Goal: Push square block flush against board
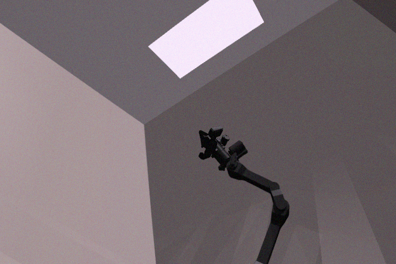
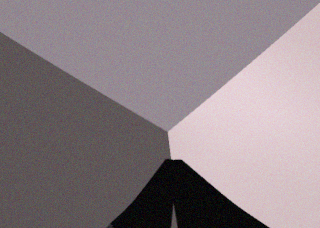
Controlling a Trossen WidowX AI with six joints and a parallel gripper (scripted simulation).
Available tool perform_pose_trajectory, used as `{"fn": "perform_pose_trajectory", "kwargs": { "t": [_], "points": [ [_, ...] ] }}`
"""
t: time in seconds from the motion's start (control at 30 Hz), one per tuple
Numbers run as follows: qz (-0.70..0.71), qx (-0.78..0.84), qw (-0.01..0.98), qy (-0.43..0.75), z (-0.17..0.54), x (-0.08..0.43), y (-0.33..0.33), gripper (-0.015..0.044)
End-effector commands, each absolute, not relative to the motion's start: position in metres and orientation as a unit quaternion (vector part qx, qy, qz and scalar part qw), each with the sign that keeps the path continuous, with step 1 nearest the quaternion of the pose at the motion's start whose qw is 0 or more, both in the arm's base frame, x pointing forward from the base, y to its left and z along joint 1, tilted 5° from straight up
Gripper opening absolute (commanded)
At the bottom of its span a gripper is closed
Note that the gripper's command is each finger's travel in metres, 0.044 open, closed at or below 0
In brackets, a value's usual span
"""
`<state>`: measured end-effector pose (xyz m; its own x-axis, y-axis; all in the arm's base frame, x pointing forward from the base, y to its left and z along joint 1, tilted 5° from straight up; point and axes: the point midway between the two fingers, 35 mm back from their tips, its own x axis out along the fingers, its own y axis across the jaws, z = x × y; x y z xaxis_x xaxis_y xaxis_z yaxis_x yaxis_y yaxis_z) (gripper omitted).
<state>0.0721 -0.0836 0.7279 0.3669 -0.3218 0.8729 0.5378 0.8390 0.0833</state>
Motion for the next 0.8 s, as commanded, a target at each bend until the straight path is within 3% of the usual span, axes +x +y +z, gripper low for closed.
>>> {"fn": "perform_pose_trajectory", "kwargs": {
  "t": [0.0, 0.77],
  "points": [
    [-0.276, -0.093, 0.838, -0.461, 0.713, 0.093, -0.111, 0.0000],
    [-0.253, -0.060, 0.929, -0.262, 0.621, 0.219, -0.164, 0.0000]
  ]
}}
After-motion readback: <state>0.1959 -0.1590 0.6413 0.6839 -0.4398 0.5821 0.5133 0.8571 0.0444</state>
